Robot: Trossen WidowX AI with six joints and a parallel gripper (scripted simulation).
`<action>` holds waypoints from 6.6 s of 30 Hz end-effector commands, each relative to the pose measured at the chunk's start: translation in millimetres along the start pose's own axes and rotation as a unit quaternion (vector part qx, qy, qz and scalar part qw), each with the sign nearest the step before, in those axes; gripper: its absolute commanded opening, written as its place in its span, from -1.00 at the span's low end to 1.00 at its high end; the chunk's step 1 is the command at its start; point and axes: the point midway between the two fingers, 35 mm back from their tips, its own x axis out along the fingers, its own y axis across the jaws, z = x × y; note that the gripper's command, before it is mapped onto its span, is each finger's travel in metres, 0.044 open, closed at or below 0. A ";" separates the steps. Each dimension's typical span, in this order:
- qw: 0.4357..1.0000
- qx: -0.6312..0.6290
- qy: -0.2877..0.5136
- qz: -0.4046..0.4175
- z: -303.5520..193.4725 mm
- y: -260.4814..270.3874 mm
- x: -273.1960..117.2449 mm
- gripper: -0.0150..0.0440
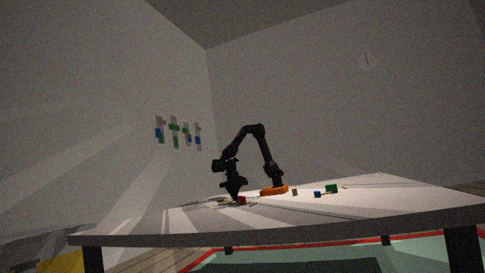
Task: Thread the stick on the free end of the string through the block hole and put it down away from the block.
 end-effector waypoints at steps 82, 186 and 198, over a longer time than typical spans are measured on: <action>-0.020 -1.000 0.001 -0.011 52.4 1.6 -72.4 -0.08; -0.006 -1.000 -0.004 0.018 69.7 0.7 6.3 -0.49; -0.006 -1.000 -0.005 0.019 84.2 0.9 5.8 -0.49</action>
